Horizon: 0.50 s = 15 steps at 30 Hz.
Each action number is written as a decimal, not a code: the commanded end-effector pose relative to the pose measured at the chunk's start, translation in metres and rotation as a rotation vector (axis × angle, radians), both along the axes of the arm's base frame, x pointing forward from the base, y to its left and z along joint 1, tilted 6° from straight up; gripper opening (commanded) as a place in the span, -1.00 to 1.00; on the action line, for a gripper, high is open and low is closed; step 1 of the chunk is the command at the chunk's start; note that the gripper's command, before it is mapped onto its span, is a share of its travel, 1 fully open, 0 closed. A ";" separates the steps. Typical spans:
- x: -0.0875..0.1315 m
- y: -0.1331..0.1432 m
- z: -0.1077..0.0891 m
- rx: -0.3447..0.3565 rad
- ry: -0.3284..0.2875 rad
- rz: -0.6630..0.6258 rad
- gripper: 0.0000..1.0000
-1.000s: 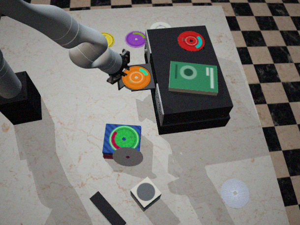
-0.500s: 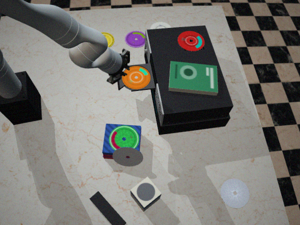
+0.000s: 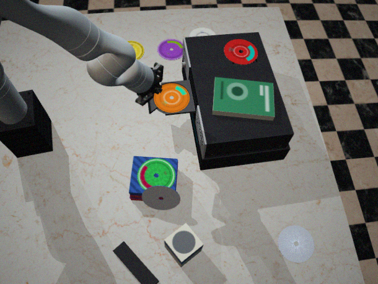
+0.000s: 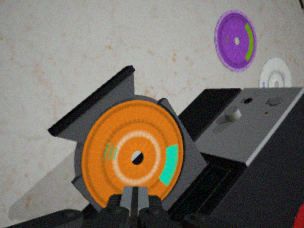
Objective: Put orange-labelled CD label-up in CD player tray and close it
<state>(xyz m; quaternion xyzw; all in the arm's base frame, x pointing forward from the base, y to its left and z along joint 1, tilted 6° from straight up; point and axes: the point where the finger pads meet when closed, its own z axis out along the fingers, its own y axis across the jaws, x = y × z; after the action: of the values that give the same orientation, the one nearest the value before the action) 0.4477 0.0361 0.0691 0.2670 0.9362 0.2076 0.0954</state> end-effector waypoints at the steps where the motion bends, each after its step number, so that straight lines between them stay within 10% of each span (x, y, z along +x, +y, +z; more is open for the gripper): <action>1: 0.000 0.000 0.001 0.000 -0.001 -0.001 -0.80; 15: 0.000 0.001 0.000 0.006 0.002 -0.023 -0.80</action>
<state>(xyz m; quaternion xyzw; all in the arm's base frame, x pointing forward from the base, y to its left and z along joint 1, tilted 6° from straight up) 0.4475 0.0368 0.0689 0.2760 0.9333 0.2088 0.0956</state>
